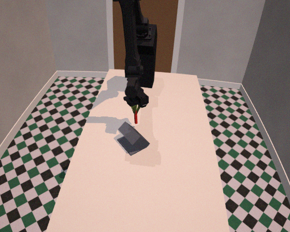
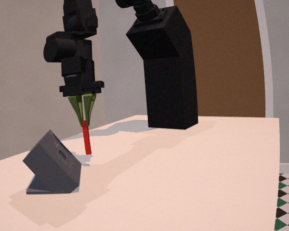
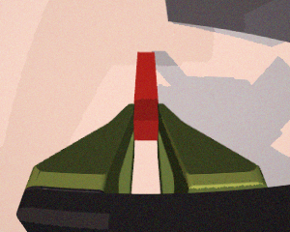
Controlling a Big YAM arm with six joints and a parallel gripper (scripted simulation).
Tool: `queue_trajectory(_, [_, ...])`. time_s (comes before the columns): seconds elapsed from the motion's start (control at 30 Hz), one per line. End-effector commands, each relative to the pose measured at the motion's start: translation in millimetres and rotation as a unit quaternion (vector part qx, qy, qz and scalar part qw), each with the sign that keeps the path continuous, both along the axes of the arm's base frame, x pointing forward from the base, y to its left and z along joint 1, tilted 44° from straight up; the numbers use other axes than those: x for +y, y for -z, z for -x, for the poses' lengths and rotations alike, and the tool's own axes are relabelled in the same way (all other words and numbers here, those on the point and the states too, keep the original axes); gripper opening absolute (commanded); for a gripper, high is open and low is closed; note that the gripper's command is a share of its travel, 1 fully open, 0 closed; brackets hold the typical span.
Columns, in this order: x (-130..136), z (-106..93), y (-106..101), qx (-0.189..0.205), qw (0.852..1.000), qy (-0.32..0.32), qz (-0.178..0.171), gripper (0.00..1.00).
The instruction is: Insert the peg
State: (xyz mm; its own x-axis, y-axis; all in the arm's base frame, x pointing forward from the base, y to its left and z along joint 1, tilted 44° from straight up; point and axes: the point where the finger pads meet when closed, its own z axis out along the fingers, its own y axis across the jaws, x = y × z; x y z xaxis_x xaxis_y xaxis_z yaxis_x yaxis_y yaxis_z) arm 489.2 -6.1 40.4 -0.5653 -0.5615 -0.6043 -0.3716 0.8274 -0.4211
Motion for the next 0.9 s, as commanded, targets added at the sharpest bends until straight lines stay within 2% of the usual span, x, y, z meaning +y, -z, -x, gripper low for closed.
queue_trajectory(0.0, [12.0,-5.8,1.5,-0.008,1.0,-0.02,0.017,0.0])
queue_trajectory(0.23, [21.7,-12.6,-2.9,-0.022,0.999,-0.027,0.036,0.0])
queue_trajectory(0.27, [18.3,-12.5,-9.6,-0.031,0.998,-0.023,0.04,0.0])
queue_trajectory(0.33, [27.2,-15.3,-4.3,-0.03,0.998,-0.031,0.048,0.0])
queue_trajectory(0.47, [34.6,-19.7,-7.3,-0.041,0.997,-0.034,0.063,0.0])
queue_trajectory(0.5, [37.6,-20.3,-15.6,-0.05,0.996,-0.037,0.064,0.0])
queue_trajectory(0.57, [43.6,-21.2,-17.3,-0.052,0.995,-0.043,0.068,0.0])
queue_trajectory(0.6, [45.2,-20.4,-9.1,-0.045,0.995,-0.046,0.071,0.0])
queue_trajectory(0.87, [45.0,-23.7,-11.7,-0.054,0.994,-0.041,0.085,0.0])
